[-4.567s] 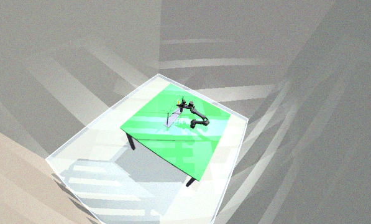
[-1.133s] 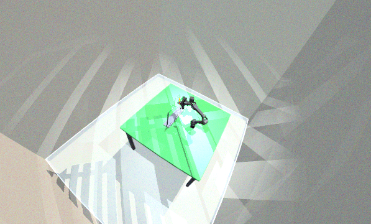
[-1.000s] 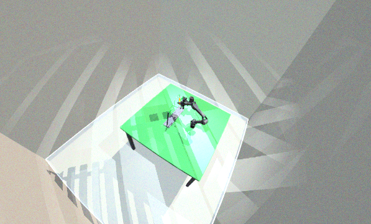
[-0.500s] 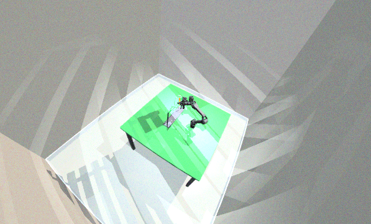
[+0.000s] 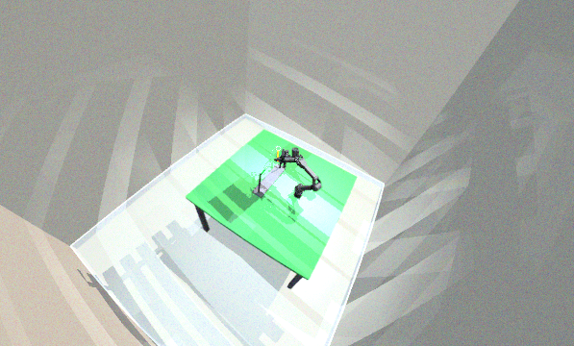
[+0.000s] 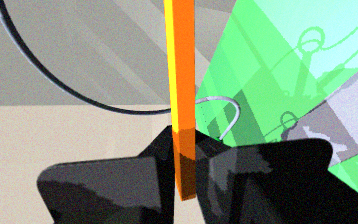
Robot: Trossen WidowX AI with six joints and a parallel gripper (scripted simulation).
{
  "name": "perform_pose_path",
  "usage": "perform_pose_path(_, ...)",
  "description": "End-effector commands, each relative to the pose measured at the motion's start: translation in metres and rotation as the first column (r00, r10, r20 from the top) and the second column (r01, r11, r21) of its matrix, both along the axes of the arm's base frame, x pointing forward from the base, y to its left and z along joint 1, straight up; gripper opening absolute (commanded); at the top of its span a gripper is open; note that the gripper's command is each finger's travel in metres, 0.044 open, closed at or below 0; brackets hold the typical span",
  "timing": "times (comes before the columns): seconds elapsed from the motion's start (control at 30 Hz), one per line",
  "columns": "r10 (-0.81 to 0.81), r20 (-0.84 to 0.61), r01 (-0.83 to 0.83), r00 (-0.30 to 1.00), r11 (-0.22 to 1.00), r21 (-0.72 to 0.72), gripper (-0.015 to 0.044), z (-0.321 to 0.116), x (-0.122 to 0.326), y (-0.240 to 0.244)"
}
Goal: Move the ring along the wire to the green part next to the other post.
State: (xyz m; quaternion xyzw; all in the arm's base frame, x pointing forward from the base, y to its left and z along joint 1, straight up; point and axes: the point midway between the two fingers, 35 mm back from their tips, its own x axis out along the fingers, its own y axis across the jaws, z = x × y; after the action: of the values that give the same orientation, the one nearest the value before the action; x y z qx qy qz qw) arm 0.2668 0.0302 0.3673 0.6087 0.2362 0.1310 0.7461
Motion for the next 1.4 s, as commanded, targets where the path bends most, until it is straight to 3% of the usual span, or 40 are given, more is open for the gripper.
perform_pose_path(0.0, -0.002, 0.009, 0.002, 1.0, 0.999, -0.042, -0.015, 0.0028, 0.0, -0.0003)
perform_pose_path(1.37, -0.009, 0.006, 0.011, 1.0, 0.94, -0.34, -0.015, -0.007, 0.0002, -0.0036)
